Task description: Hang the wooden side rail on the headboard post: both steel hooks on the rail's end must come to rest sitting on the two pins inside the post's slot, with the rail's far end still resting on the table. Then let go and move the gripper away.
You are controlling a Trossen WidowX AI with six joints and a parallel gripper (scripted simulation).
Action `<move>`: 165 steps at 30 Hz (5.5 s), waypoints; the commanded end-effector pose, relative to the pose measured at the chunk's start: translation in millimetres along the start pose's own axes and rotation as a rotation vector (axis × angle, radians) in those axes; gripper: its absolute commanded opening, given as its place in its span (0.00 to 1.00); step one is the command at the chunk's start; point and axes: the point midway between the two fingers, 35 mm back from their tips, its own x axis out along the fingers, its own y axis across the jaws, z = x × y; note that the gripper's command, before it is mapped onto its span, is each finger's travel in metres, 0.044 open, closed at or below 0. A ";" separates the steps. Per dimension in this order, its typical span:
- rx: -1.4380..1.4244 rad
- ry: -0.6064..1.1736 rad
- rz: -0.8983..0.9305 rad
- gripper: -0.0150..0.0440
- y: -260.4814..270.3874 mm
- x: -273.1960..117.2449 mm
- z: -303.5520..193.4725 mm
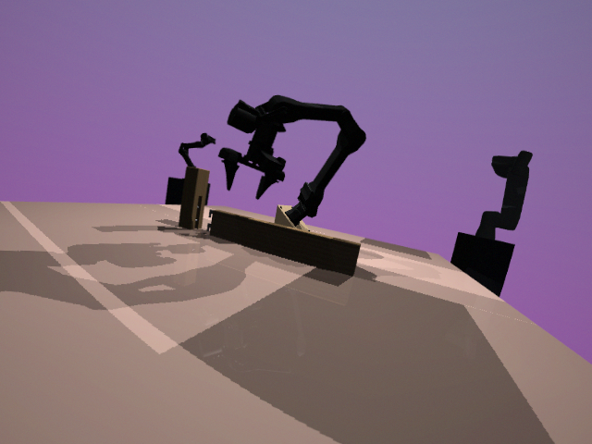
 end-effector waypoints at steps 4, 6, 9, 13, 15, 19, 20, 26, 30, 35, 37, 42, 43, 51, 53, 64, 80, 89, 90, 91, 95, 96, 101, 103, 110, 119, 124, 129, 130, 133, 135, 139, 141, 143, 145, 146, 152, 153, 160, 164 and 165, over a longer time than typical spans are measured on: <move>-0.512 -0.151 0.099 1.00 -8.3 -13.5 27.4; -0.512 -0.151 0.099 1.00 -8.3 -13.5 27.4; -0.512 -0.151 0.099 1.00 -8.3 -13.5 27.4; -0.512 -0.151 0.099 1.00 -8.3 -13.5 27.4; -0.512 -0.151 0.099 1.00 -8.3 -13.5 27.4; -0.512 -0.151 0.099 1.00 -8.3 -12.4 27.5; -0.512 -0.151 0.099 1.00 -8.0 -9.0 28.0; -0.513 -0.153 0.099 1.00 -3.6 20.9 31.8; -0.513 -0.153 0.099 1.00 -3.6 21.5 31.9; -0.513 -0.153 0.099 1.00 -1.7 35.0 33.7; -0.513 -0.153 0.099 1.00 -1.6 35.6 33.8; -0.513 -0.153 0.098 1.00 -1.5 39.7 34.3; -0.513 -0.153 0.098 1.00 -1.5 41.3 34.5; -0.513 -0.153 0.098 1.00 -0.8 54.2 36.3; -0.513 -0.153 0.098 1.00 -0.5 57.5 36.7; -0.513 -0.154 0.098 1.00 1.7 74.9 39.1; -0.513 -0.156 0.098 1.00 7.1 99.5 42.3; -0.513 -0.156 0.098 0.91 7.7 101.6 42.5; -0.513 -0.156 0.098 0.87 7.7 101.6 42.5; -0.513 -0.156 0.098 0.82 7.7 101.6 42.5; -0.513 -0.156 0.098 0.64 7.7 101.6 42.5; -0.513 -0.156 0.098 0.60 7.7 101.6 42.5; -0.513 -0.156 0.098 0.41 7.7 101.6 42.5; -0.513 -0.156 0.098 0.39 7.7 101.6 42.5; -0.513 -0.156 0.098 0.25 7.7 101.6 42.5; -0.513 -0.156 0.099 0.25 8.9 100.7 41.6; -0.513 -0.156 0.099 0.25 10.7 100.3 40.5; -0.513 -0.156 0.099 0.25 12.4 100.0 39.3; -0.513 -0.156 0.099 0.25 12.8 100.0 39.1; -0.513 -0.156 0.099 0.25 13.9 99.9 38.4; -0.513 -0.156 0.099 0.25 14.6 99.9 38.0; -0.509 -0.154 0.097 0.25 11.5 100.0 39.9; -0.509 -0.154 0.097 0.25 11.5 100.0 39.9; -0.509 -0.154 0.097 0.25 11.5 100.0 39.9; -0.509 -0.154 0.097 0.25 11.5 100.0 39.9; -0.509 -0.154 0.097 0.25 11.5 100.0 39.9; -0.513 -0.156 0.099 0.25 11.4 99.2 39.8; -0.513 -0.156 0.099 0.25 11.4 99.0 39.8; -0.513 -0.156 0.099 0.25 11.2 97.9 39.6; -0.513 -0.156 0.099 0.25 11.1 97.2 39.5; -0.513 -0.156 0.099 0.25 11.1 97.1 39.5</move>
